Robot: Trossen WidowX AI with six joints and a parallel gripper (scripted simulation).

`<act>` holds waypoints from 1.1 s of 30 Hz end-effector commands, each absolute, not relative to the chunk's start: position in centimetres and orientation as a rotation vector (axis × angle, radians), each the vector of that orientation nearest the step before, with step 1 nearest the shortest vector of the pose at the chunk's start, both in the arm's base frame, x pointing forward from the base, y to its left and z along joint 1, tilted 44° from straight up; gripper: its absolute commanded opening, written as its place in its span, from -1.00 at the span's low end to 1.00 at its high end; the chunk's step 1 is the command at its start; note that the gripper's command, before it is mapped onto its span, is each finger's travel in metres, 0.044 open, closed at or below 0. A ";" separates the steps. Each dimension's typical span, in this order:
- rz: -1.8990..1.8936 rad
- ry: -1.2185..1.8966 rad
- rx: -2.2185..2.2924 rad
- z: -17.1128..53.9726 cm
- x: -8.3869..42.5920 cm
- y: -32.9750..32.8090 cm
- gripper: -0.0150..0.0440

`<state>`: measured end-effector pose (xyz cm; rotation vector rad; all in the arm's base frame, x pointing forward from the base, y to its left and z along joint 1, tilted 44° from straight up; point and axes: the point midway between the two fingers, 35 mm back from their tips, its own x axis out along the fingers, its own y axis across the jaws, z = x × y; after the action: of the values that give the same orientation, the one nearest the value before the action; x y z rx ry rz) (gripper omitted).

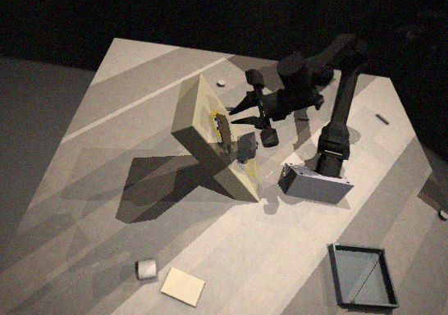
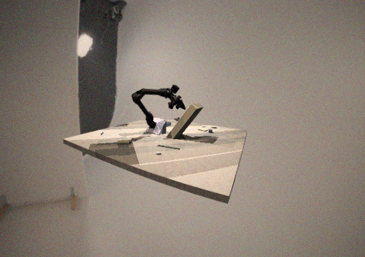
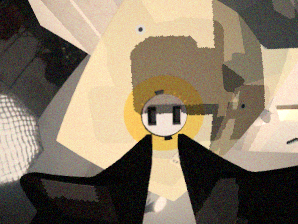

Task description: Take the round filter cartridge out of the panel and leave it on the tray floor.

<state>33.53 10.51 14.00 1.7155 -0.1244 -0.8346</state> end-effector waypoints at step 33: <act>-0.833 -0.122 1.704 12.1 35.7 8.7 -0.18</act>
<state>35.71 8.64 12.23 1.7060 -0.1268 -0.8326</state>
